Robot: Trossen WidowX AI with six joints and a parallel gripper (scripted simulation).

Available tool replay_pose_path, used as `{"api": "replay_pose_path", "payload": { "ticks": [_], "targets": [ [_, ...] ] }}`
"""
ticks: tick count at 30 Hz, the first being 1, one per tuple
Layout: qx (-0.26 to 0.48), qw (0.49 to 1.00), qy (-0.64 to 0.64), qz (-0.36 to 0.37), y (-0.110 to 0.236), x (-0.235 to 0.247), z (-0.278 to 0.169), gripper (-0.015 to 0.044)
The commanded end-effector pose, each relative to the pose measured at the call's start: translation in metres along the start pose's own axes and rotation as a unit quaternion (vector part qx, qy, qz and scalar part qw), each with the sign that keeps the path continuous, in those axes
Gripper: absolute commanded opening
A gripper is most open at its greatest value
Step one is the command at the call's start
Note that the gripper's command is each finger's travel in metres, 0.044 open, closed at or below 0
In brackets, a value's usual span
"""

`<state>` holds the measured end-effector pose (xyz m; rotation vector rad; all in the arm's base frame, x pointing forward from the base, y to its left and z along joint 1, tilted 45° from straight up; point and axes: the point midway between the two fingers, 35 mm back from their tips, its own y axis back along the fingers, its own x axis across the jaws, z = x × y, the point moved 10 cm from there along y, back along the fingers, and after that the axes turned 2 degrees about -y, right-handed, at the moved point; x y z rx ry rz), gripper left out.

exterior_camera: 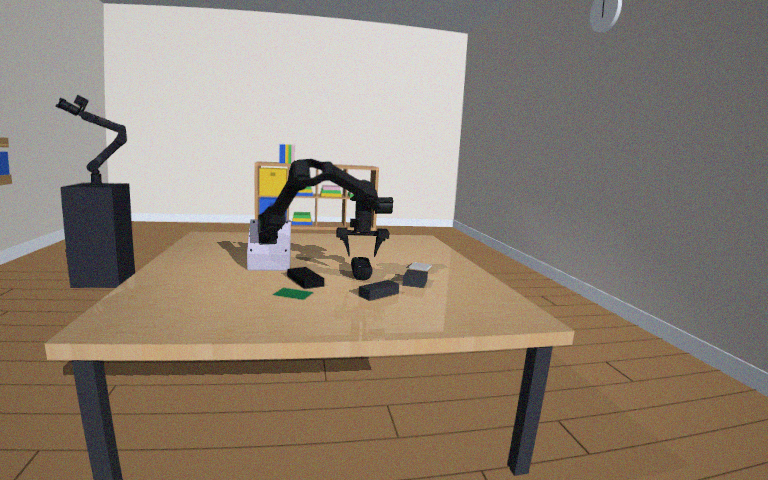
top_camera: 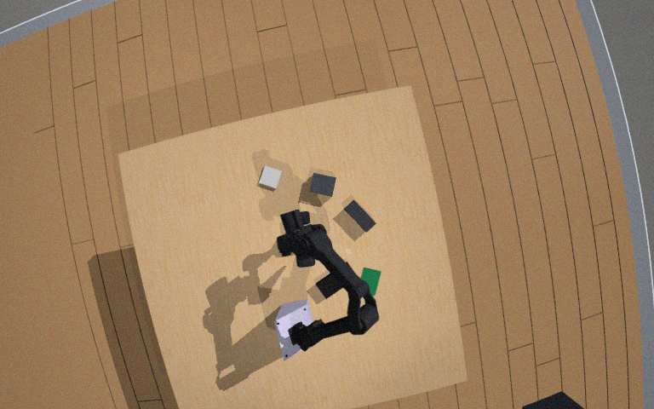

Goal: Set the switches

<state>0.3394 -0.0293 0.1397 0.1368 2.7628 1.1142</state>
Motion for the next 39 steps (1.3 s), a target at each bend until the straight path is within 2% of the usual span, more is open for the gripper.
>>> {"api": "replay_pose_path", "payload": {
  "ticks": [1, 4, 8, 14, 31, 39],
  "targets": [
    [0.001, 1.000, -0.002, 0.001, 0.000, 0.000, 0.001, 0.0440],
    [0.001, 1.000, -0.002, 0.001, 0.008, -0.001, 0.001, 0.0440],
    [-0.001, 1.000, 0.000, 0.001, 0.048, 0.000, 0.000, 0.0440],
    [-0.001, 1.000, 0.000, 0.001, 0.050, 0.000, 0.000, 0.0440],
    [-0.001, 1.000, 0.000, 0.001, 0.050, 0.000, 0.000, 0.0000],
    [-0.001, 1.000, 0.000, 0.001, 0.050, 0.000, 0.000, 0.0000]
  ]
}}
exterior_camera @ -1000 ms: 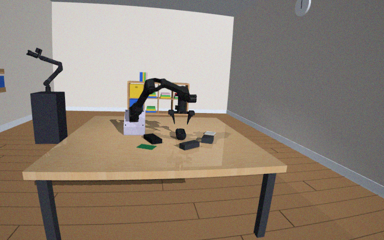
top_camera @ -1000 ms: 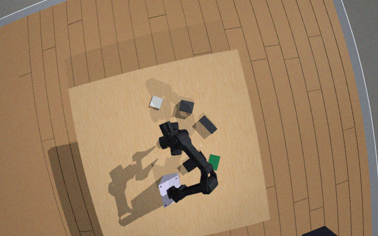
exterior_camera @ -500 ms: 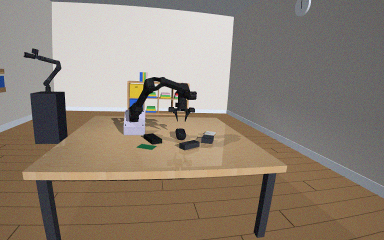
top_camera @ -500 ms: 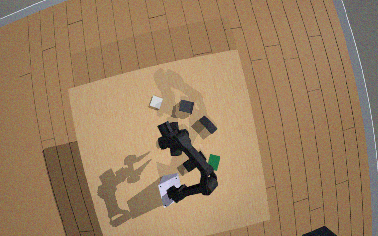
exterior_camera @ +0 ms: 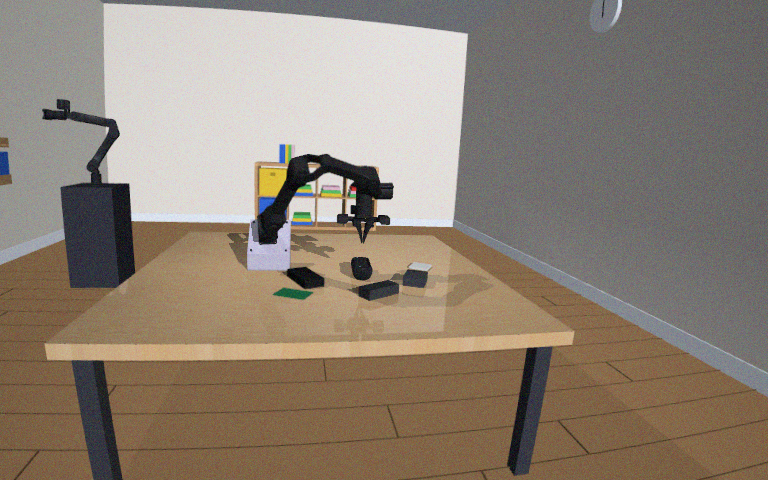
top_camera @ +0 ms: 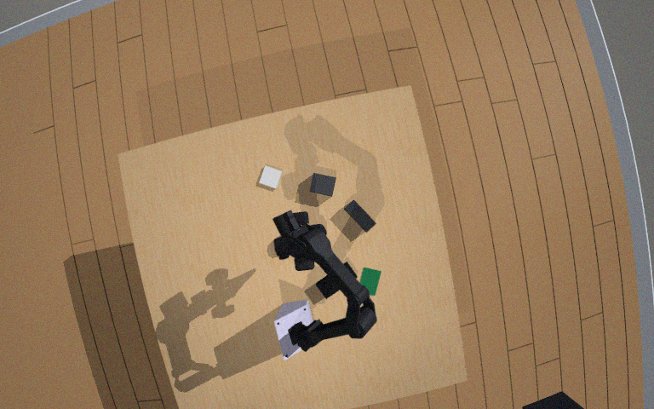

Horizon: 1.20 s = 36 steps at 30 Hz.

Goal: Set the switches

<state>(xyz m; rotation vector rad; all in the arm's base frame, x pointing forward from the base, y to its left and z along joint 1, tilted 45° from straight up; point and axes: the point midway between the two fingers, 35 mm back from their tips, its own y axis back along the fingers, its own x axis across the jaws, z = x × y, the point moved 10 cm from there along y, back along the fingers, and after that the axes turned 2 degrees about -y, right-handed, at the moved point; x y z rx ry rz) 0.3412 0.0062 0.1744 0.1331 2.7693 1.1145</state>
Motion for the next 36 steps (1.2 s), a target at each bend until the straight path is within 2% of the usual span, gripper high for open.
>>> {"api": "replay_pose_path", "payload": {
  "ticks": [1, 4, 21, 23, 25, 30, 36],
  "targets": [
    [-0.001, 1.000, -0.003, 0.001, 0.000, 0.000, 0.000, 0.0000],
    [-0.001, 1.000, -0.003, 0.001, 0.000, 0.000, 0.000, 0.0000],
    [0.000, 1.000, 0.000, 0.000, 0.000, 0.000, 0.000, 0.0440],
    [0.000, 1.000, 0.000, 0.000, 0.000, 0.000, 0.000, 0.0440],
    [-0.001, 1.000, 0.001, 0.001, -0.007, -0.006, 0.001, 0.0387],
    [-0.006, 1.000, 0.010, 0.003, -0.058, -0.043, 0.002, 0.0256],
    [-0.006, 1.000, 0.011, 0.003, -0.060, -0.045, 0.002, 0.0099]
  ]
}}
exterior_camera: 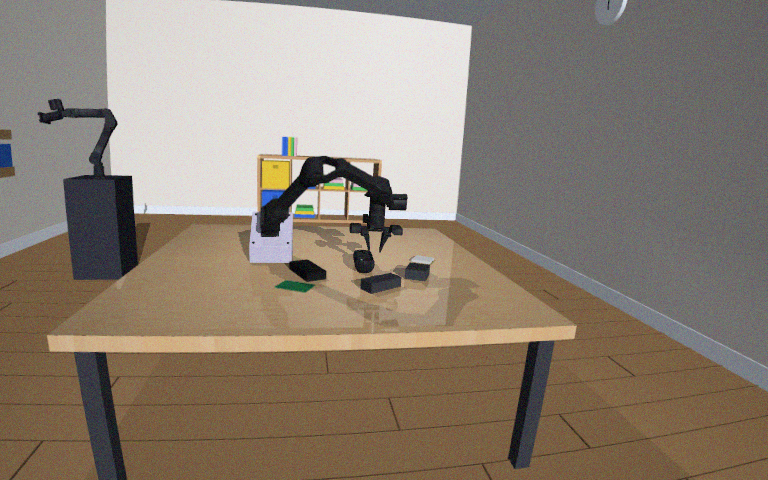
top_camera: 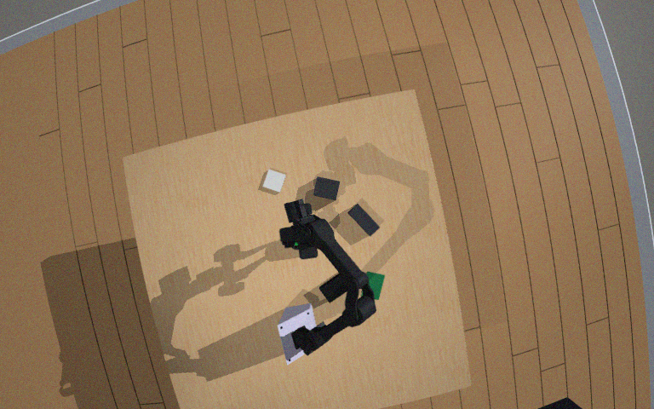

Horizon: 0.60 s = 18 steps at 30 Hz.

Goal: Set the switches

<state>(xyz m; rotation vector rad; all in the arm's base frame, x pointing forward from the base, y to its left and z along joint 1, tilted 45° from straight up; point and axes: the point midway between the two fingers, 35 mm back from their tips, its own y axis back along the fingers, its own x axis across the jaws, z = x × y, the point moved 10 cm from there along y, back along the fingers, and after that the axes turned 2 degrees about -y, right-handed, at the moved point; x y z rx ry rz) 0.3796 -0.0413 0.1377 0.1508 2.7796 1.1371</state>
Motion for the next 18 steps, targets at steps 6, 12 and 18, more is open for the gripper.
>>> {"api": "replay_pose_path", "payload": {
  "ticks": [6, 12, 18],
  "targets": [
    [-0.001, 1.000, 0.004, -0.006, -0.0011, -0.0044, 0.0014, 0.0000],
    [-0.001, 1.000, 0.004, -0.006, -0.0011, -0.0044, 0.0014, 0.0000],
    [-0.001, 1.000, 0.004, -0.006, -0.0008, -0.0046, 0.0014, 0.0000]
  ]
}}
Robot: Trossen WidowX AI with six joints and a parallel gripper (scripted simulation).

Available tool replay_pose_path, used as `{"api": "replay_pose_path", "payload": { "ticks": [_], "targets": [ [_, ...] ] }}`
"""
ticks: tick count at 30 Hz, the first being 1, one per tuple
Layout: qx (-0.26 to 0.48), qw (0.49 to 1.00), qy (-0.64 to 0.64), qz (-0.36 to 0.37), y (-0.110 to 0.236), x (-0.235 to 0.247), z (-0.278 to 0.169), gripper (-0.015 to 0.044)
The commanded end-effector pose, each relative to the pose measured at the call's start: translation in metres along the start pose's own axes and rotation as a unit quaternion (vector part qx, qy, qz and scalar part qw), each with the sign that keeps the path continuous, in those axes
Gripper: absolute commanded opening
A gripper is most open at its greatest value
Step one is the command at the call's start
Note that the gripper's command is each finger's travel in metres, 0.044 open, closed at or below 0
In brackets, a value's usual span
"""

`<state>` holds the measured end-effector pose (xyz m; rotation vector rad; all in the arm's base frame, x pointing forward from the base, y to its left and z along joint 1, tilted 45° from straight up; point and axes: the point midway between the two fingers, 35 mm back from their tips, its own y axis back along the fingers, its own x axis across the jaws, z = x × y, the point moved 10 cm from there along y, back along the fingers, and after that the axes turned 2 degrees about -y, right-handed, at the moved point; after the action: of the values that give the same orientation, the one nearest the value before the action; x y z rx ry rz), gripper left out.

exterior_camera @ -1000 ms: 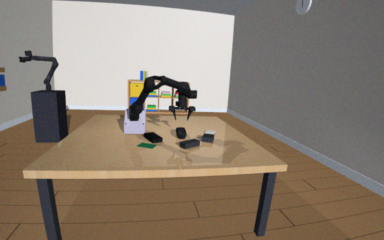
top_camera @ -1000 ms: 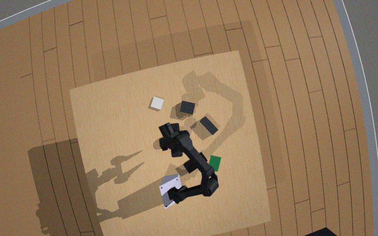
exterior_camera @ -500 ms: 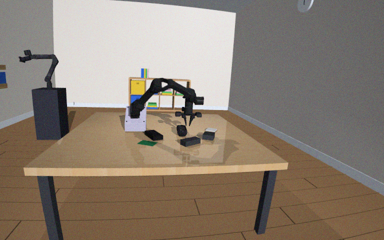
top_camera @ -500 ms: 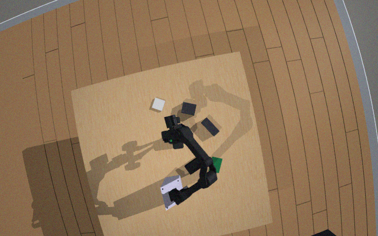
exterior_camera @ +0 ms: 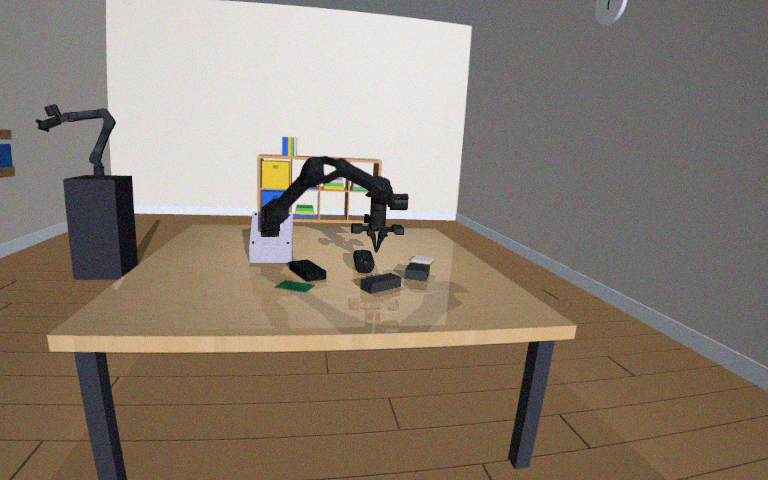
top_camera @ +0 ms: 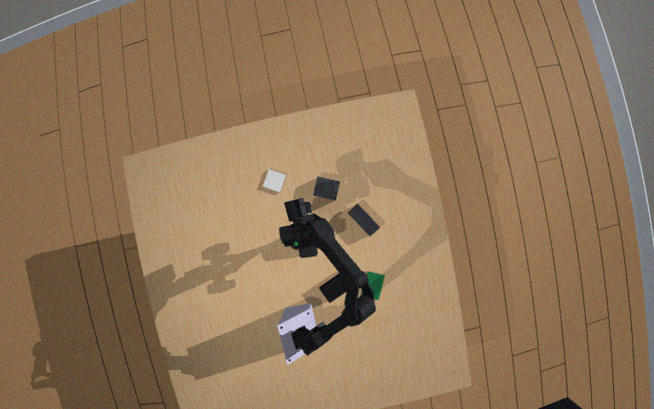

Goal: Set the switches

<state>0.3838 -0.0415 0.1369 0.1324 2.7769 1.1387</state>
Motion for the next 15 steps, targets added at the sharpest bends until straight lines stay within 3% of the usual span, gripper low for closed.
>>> {"api": "replay_pose_path", "payload": {
  "ticks": [1, 9, 15],
  "targets": [
    [0.000, 1.000, 0.000, 0.000, 0.000, 0.000, 0.000, 0.0000],
    [0.000, 1.000, 0.000, 0.000, 0.000, 0.000, 0.000, 0.0000],
    [-0.001, 1.000, 0.000, 0.000, 0.048, 0.000, 0.000, 0.0157]
  ]
}}
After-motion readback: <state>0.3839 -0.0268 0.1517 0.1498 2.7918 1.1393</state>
